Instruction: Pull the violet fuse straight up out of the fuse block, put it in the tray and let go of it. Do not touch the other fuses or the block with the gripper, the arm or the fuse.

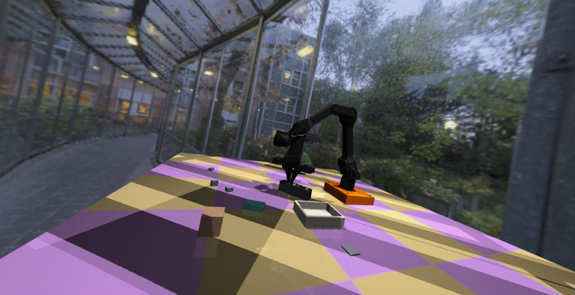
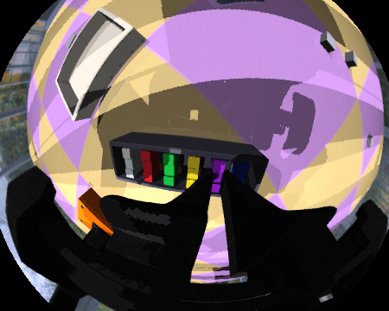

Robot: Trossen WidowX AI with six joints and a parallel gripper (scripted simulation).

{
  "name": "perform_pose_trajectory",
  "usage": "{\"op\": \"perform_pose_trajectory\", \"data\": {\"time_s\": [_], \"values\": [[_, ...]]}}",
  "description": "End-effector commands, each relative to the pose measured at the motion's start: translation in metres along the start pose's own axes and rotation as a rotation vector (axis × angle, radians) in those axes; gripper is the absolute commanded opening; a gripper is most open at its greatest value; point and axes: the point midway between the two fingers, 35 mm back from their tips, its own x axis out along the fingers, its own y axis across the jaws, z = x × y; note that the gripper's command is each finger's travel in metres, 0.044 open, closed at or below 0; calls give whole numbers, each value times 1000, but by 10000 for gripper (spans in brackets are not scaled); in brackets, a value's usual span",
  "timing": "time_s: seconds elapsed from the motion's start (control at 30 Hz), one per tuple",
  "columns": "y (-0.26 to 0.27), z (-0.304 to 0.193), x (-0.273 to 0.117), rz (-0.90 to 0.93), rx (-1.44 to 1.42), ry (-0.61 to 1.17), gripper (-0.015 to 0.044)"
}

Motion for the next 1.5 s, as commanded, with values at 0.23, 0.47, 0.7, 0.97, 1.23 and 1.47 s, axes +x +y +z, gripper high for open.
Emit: {"op": "perform_pose_trajectory", "data": {"time_s": [0.23,0.47,0.7,0.97,1.23,1.47], "values": [[0,0,-6,-1,0,1,0],[0,0,-9,-1,0,1,0],[0,0,-12,-1,0,2,0],[-1,0,-16,-2,0,2,0],[-1,0,-20,-2,1,2,0],[-1,0,-24,-3,1,3,0]]}}
